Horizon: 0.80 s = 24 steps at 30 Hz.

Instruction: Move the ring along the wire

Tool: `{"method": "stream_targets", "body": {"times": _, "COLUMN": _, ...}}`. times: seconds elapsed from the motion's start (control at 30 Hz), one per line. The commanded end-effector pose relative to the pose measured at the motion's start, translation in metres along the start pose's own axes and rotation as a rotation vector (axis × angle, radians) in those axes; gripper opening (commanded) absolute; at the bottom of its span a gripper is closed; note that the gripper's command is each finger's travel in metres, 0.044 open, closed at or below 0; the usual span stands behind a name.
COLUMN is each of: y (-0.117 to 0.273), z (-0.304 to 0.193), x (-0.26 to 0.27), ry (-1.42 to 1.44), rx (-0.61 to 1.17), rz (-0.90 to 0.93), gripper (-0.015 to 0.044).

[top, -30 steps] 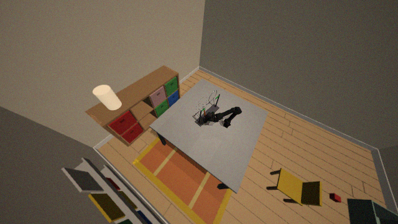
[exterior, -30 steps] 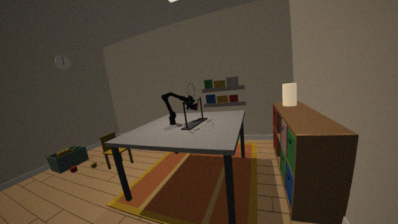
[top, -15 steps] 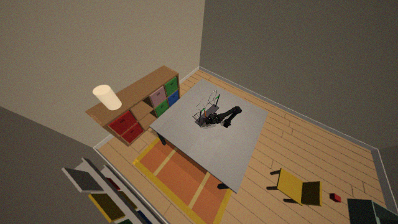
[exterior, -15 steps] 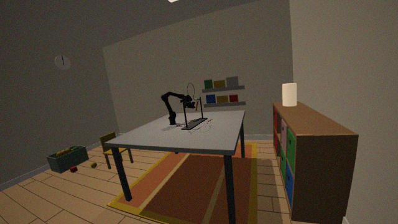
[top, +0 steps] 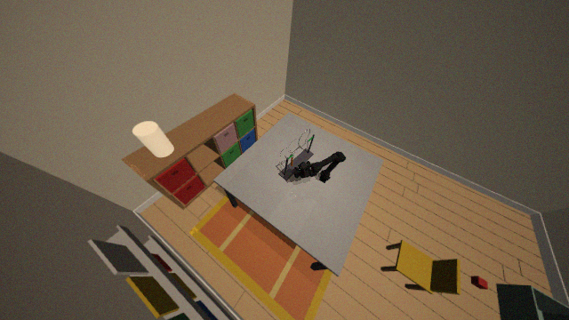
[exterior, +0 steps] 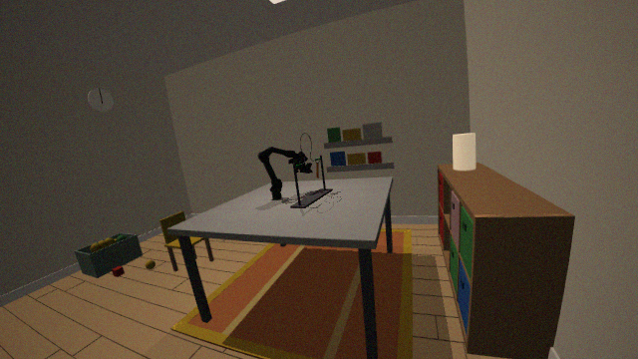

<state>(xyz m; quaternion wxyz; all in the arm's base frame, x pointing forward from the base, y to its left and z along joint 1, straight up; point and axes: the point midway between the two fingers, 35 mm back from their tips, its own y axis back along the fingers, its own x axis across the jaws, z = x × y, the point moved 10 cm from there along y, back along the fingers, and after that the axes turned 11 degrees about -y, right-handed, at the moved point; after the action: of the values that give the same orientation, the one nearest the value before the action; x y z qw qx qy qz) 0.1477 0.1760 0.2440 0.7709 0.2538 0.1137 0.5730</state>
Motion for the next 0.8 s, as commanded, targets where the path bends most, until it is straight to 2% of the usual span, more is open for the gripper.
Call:
{"method": "stream_targets", "body": {"times": 0.0, "y": 0.000, "z": 0.000, "x": 0.000, "ry": -0.005, "rx": -0.003, "rz": -0.001, "gripper": 0.0160}}
{"method": "stream_targets", "body": {"times": 0.07, "y": 0.000, "z": 0.000, "x": 0.000, "ry": -0.005, "rx": -0.003, "rz": -0.001, "gripper": 0.0160}}
{"method": "stream_targets", "body": {"times": 0.13, "y": 0.008, "z": 0.000, "x": 0.001, "ry": 0.000, "rx": 0.003, "rz": -0.001, "gripper": 0.0213}}
{"method": "stream_targets", "body": {"times": 0.27, "y": 0.047, "z": 0.001, "x": -0.001, "ry": 0.001, "rx": -0.003, "rz": 0.001, "gripper": 0.0318}}
{"method": "stream_targets", "body": {"times": 0.43, "y": 0.049, "z": 0.001, "x": -0.001, "ry": 0.001, "rx": -0.004, "rz": 0.001, "gripper": 0.0440}}
{"method": "stream_targets", "body": {"times": 0.77, "y": 0.049, "z": 0.001, "x": -0.001, "ry": 0.001, "rx": -0.004, "rz": 0.001, "gripper": 0.0440}}
